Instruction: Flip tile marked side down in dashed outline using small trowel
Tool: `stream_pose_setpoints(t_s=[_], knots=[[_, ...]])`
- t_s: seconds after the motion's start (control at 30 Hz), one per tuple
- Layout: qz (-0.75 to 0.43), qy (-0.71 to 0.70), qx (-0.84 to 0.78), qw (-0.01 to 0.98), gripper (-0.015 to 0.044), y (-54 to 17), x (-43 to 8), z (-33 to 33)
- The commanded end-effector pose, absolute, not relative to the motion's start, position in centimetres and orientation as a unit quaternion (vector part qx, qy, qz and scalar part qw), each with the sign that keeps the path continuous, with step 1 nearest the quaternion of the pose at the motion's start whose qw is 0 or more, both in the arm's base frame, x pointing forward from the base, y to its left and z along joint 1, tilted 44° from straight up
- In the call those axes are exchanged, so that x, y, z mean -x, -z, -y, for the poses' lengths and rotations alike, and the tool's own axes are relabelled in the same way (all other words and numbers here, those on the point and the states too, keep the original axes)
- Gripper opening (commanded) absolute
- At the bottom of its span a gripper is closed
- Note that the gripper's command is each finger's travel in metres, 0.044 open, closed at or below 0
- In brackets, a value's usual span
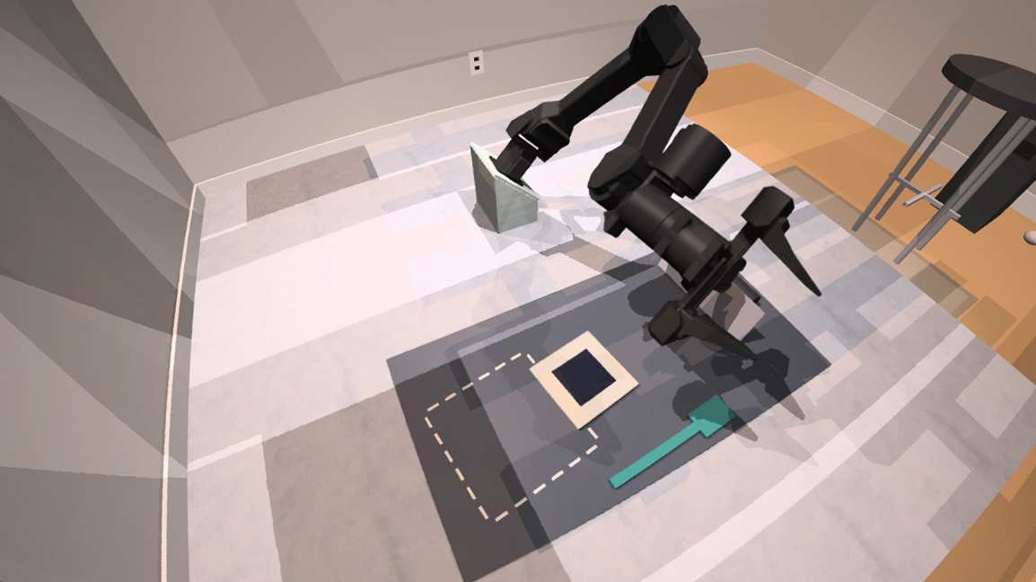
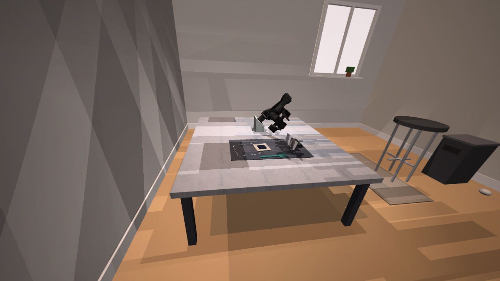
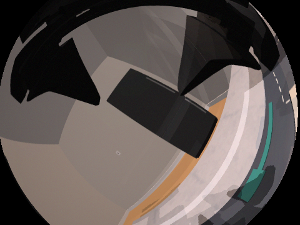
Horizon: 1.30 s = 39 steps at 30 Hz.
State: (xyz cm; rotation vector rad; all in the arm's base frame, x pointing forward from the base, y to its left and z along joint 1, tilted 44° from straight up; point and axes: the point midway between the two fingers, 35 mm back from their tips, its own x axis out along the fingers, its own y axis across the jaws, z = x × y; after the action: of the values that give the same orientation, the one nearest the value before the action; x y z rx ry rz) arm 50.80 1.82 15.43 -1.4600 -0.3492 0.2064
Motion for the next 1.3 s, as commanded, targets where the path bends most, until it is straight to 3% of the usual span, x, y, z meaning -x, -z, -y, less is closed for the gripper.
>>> stream_pose_setpoints(t_s=[0.0,0.37,1.27], knots=[[0.158,-0.095,0.660,0.728,0.0374,-15.4,-50.8,-1.9],[0.109,-0.202,0.549,0.804,0.0100,-15.0,-51.1,-6.1],[-0.126,-0.409,0.222,0.876,0.0100,-15.2,-46.0,-16.5]])
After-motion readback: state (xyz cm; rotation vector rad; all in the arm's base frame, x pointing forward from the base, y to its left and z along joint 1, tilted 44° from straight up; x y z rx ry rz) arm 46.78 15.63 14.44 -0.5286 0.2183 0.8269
